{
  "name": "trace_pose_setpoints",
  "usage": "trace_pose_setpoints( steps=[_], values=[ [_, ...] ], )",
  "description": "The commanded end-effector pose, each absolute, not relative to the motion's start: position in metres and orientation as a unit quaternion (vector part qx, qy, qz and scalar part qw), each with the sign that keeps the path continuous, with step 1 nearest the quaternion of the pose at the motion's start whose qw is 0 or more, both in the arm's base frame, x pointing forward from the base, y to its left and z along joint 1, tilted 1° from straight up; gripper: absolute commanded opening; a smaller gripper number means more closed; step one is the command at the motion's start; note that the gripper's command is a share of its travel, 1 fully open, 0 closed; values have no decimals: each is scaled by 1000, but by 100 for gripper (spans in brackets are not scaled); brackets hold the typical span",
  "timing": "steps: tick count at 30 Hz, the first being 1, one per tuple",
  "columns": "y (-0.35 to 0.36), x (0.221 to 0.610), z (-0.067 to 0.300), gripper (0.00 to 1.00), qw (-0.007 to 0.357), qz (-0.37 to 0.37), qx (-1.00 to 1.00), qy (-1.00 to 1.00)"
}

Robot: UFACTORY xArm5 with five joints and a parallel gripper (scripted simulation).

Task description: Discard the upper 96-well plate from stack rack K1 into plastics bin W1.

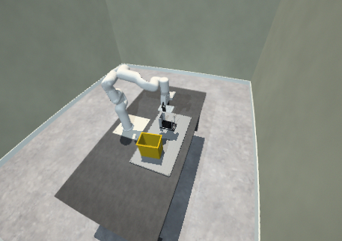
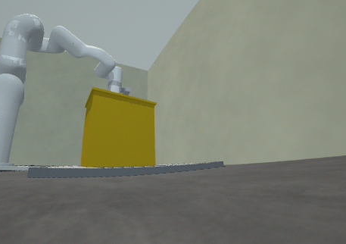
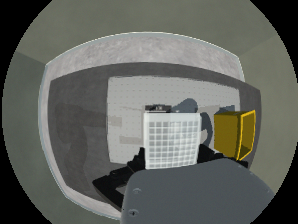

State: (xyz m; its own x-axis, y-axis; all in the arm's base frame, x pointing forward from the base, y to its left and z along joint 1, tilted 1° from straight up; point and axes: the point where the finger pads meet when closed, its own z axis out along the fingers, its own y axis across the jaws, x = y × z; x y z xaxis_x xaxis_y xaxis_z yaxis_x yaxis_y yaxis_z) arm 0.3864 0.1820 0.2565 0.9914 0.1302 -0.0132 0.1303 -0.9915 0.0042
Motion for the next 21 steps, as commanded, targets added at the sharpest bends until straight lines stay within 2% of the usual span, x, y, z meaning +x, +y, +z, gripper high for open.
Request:
trace_pose_setpoints(
  steps=[1,21],
  values=[
    [182,387,258,0,2,-5,998,65],
    [149,389,256,0,1,-6,991,133]
  ],
)
